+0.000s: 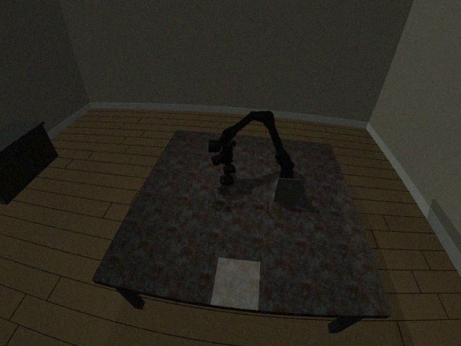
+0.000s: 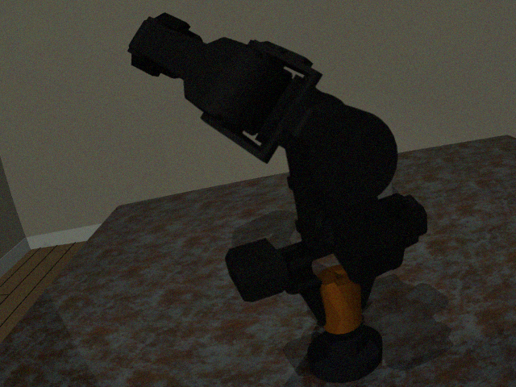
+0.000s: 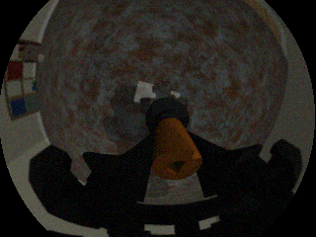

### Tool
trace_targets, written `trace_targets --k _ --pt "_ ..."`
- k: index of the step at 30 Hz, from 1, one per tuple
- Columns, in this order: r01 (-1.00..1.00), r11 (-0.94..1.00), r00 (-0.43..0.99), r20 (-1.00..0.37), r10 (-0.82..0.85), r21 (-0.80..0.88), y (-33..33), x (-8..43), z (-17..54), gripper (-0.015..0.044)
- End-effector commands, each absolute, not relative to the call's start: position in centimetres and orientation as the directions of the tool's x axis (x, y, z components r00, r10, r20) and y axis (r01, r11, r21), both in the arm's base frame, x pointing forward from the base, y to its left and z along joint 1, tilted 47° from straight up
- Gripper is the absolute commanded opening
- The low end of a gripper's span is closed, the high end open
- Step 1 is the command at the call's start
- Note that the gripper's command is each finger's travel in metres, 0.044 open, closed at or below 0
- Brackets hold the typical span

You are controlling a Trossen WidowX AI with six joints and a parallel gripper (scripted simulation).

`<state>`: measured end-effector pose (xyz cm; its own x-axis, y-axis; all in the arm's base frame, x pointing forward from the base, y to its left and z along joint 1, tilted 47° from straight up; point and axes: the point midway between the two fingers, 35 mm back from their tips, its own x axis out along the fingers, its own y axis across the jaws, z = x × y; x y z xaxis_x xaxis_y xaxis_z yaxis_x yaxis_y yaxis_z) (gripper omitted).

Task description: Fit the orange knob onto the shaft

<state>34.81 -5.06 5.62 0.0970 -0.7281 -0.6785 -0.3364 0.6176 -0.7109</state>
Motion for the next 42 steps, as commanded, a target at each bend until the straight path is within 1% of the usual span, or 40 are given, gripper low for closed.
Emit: trace_targets --k 1,27,42 --pt "-0.337 0.618 0.1 -0.68 -0.726 -0.71 -5.0 34.9 5.5 0.0" --pt "-0.33 0.614 0.1 -0.673 -0.733 -0.717 -6.0 34.9 4.6 0.0" --pt "-0.33 0.614 0.1 -0.673 -0.733 -0.717 -6.0 34.9 4.6 0.0394"
